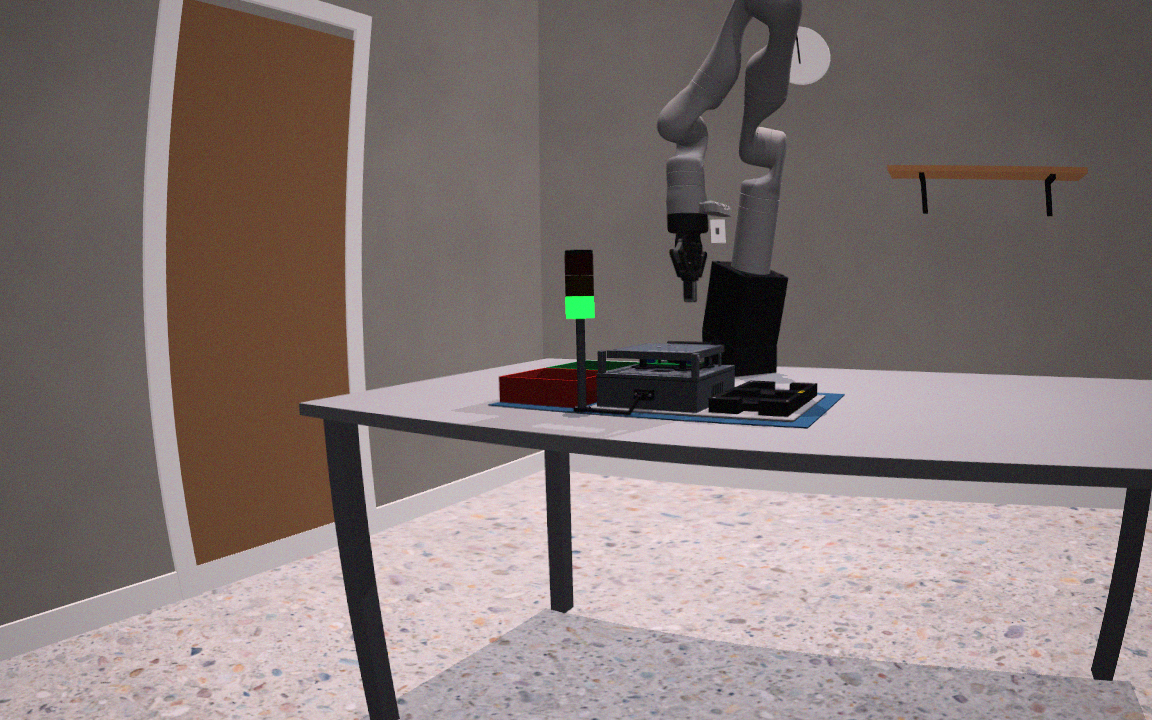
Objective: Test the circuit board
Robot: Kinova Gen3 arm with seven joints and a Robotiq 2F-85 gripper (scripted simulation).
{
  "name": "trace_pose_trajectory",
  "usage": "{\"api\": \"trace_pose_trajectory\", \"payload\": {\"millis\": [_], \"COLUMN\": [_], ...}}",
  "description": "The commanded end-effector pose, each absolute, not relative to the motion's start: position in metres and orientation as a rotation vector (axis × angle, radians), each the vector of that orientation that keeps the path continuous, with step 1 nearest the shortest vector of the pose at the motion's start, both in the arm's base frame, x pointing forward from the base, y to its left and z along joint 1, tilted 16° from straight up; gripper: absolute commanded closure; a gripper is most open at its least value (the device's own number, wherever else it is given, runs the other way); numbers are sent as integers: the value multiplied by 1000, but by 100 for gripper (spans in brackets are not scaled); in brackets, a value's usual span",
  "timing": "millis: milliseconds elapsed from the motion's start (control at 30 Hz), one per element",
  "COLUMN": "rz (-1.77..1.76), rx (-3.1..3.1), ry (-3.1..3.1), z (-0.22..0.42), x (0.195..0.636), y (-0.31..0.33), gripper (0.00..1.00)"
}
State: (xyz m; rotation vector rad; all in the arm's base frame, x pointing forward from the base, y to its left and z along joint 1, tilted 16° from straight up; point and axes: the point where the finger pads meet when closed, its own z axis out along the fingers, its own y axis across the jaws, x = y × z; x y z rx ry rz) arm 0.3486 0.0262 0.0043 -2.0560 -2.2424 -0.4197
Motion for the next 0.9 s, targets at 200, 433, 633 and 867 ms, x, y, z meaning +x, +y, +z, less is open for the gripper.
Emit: {"api": "trace_pose_trajectory", "payload": {"millis": [200, 433, 633, 867], "rz": [-421, -421, -421, -421], "rx": [-2057, -2057, -2057, -2057], "ry": [-2242, -2242, -2242, -2242], "z": [5, 7, 15, 23], "x": [349, 349, 348, 346], "y": [26, 25, 23, 21], "gripper": [100, 100, 100, 100]}}
